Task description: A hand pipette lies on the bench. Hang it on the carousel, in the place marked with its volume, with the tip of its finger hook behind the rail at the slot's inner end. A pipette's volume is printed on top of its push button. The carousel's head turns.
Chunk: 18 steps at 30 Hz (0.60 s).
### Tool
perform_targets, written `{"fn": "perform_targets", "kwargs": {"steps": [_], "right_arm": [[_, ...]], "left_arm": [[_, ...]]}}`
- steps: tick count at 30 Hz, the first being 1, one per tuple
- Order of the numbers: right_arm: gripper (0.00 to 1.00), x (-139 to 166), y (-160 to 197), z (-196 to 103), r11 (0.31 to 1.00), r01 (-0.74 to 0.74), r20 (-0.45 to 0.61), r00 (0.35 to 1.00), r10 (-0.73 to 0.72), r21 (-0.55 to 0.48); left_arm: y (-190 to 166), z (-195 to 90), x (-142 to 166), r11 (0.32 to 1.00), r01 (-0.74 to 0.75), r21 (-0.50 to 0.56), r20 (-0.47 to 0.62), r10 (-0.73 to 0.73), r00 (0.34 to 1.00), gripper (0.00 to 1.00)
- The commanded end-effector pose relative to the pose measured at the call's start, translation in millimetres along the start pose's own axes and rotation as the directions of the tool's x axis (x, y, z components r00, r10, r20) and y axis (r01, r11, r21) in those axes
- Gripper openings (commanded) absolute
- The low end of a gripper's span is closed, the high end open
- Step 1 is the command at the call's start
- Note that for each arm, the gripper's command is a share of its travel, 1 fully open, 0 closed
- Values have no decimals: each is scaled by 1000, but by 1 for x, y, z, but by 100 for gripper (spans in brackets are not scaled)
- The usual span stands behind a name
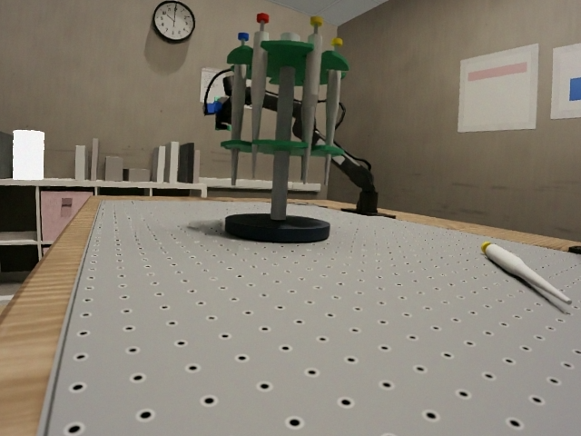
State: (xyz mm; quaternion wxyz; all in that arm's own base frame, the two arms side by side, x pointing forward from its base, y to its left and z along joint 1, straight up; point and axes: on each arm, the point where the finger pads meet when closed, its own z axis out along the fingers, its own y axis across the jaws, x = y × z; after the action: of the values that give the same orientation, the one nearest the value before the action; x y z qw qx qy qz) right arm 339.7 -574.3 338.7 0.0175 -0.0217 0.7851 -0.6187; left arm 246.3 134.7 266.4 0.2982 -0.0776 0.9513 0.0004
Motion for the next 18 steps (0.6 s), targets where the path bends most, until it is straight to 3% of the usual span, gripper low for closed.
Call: {"fn": "perform_targets", "kwargs": {"steps": [1, 5, 8, 18], "right_arm": [[100, 1, -9, -3, 998, -7, -29, 1000, 5, -62], [100, 1, -9, -3, 998, -7, -29, 1000, 5, -62], [100, 1, -9, -3, 998, -7, -29, 1000, 5, -62], [100, 1, -9, -3, 998, -7, -29, 1000, 5, -62]], "left_arm": [[-4, 19, -20, 982, -165, 91, 104, 155, 982, 100], [-11, 43, -22, 946, -279, 164, 160, 253, 954, 100], [-10, 35, -35, 913, -368, 174, 227, 326, 918, 100], [-16, 36, -27, 914, -360, 187, 210, 321, 924, 100]]}}
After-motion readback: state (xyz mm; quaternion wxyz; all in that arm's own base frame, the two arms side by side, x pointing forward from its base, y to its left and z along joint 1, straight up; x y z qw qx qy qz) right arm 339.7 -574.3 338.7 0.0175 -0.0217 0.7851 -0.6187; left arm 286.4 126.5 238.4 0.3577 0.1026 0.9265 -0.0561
